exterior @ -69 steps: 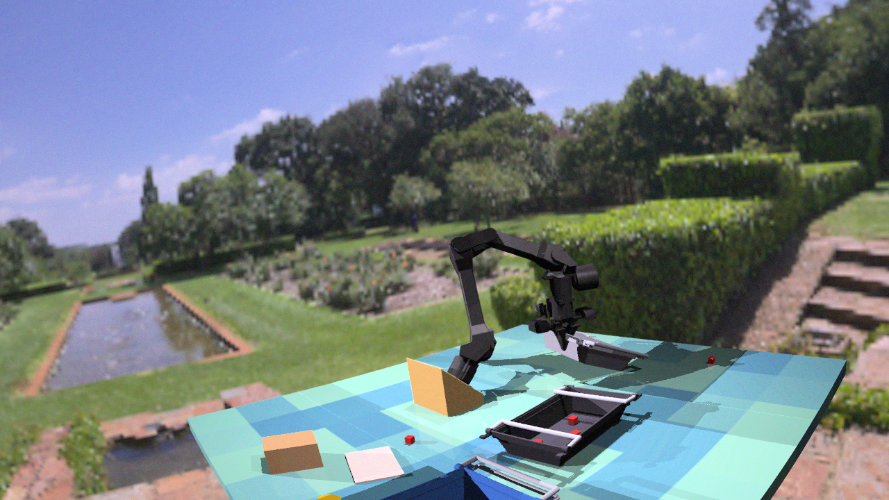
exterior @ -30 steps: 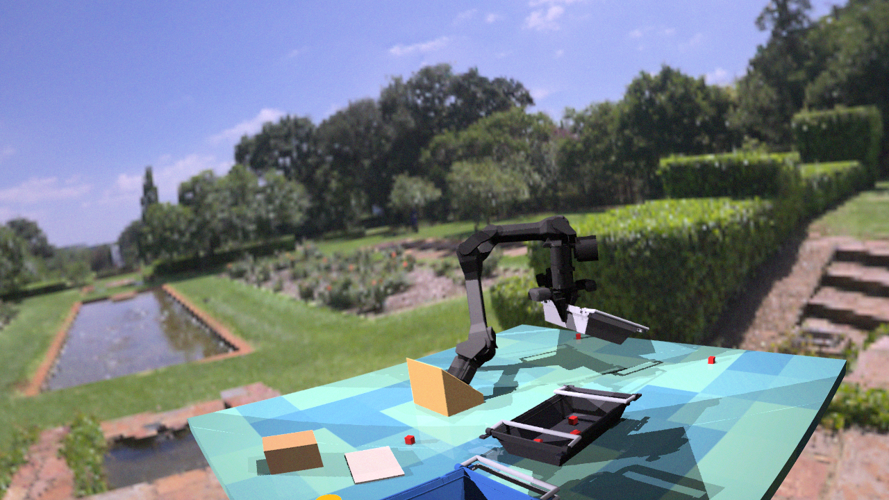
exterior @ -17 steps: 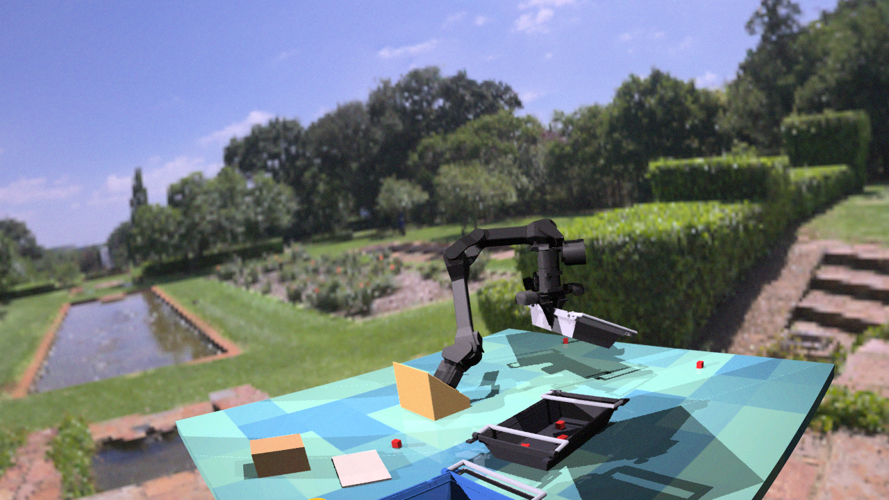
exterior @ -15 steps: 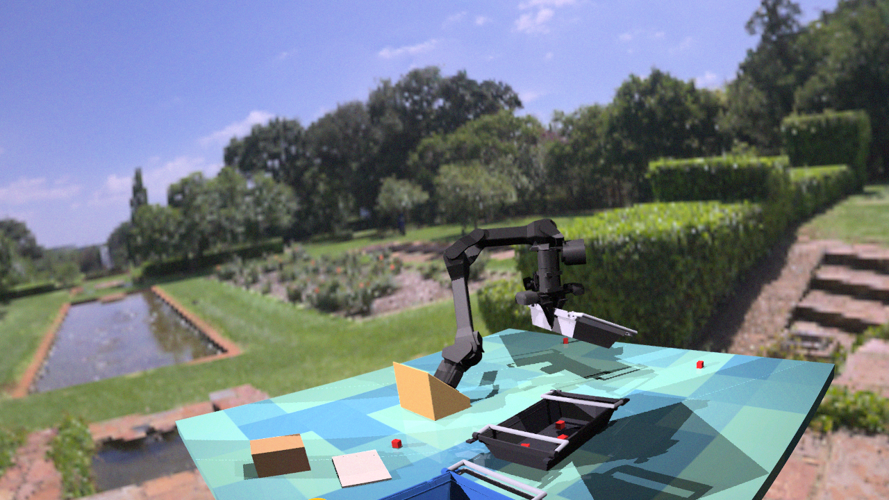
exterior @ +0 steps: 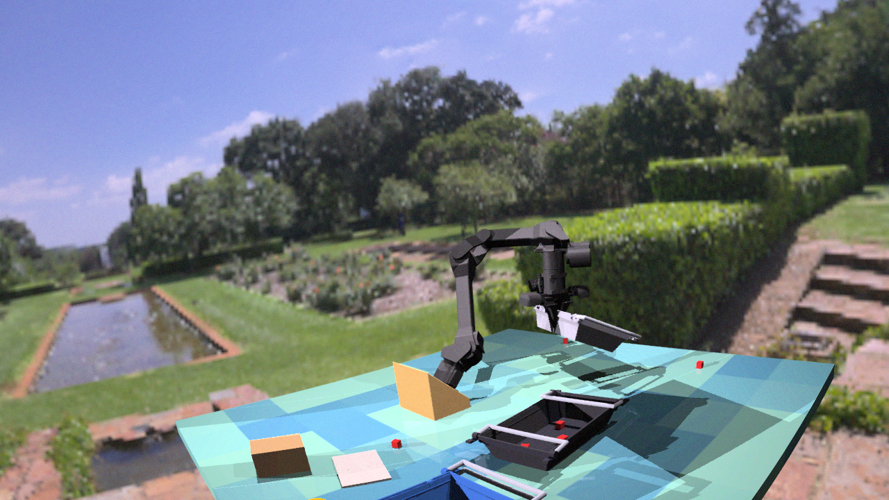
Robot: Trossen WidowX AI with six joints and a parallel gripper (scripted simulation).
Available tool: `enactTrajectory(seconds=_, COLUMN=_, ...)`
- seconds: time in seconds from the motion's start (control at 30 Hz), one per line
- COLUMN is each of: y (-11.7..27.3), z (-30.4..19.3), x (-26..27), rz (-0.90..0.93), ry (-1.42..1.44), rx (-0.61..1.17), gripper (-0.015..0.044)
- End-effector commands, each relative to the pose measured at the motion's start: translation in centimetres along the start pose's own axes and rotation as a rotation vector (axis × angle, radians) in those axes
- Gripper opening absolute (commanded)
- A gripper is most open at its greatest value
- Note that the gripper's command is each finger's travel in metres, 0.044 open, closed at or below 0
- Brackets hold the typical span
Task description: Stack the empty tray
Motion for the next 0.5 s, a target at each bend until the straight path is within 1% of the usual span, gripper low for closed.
enactTrajectory(seconds=0.0, y=0.2, z=-1.4, x=-0.2, rz=-0.002, ry=-0.027, rx=0.022, gripper=0.0)
enactTrajectory(seconds=0.47, y=-0.4, z=-7.1, x=1.0, rz=0.045, ry=-0.167, rx=0.041, gripper=0.0)
Point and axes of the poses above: the point midway between the two fingers, 35 mm back from their tips, its own y axis back along the fingers, its own x axis across the jaws, z = x × y, the point moved 5 cm from there along y, back along the fingers, and after that the axes turned 15 degrees about y, right-handed, at the moved point
